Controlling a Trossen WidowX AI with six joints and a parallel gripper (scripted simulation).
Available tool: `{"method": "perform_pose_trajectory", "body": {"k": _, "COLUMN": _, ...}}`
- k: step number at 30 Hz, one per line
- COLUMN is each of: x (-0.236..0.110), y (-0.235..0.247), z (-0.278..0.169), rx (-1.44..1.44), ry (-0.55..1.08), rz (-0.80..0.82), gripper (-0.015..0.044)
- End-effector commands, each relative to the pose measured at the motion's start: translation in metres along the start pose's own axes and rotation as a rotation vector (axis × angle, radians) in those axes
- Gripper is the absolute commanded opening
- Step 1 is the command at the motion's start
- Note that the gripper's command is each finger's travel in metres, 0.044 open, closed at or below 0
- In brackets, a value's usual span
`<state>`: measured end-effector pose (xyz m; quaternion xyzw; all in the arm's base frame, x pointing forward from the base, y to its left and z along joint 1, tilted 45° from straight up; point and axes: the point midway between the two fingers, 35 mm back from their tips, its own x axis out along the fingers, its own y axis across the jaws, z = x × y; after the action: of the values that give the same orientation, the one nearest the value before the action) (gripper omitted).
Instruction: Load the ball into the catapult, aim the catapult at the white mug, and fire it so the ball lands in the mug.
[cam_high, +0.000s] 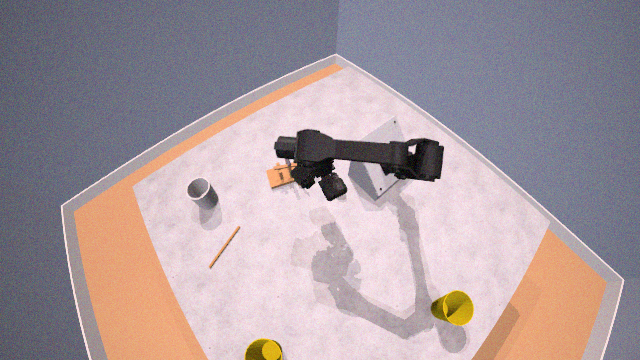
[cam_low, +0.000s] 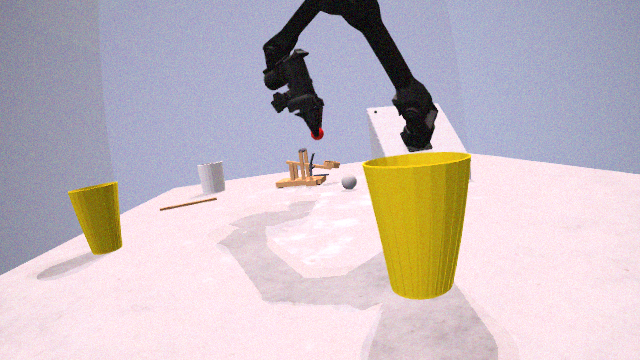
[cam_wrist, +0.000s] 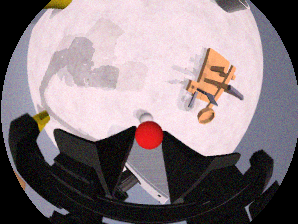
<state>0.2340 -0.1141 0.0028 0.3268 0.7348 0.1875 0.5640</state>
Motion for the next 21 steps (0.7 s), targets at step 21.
{"method": "perform_pose_trajectory", "body": {"k": 21, "x": 0.031, "y": -0.114, "z": 0.005, "rx": 0.056, "ry": 0.112, "rz": 0.033, "gripper": 0.0000}}
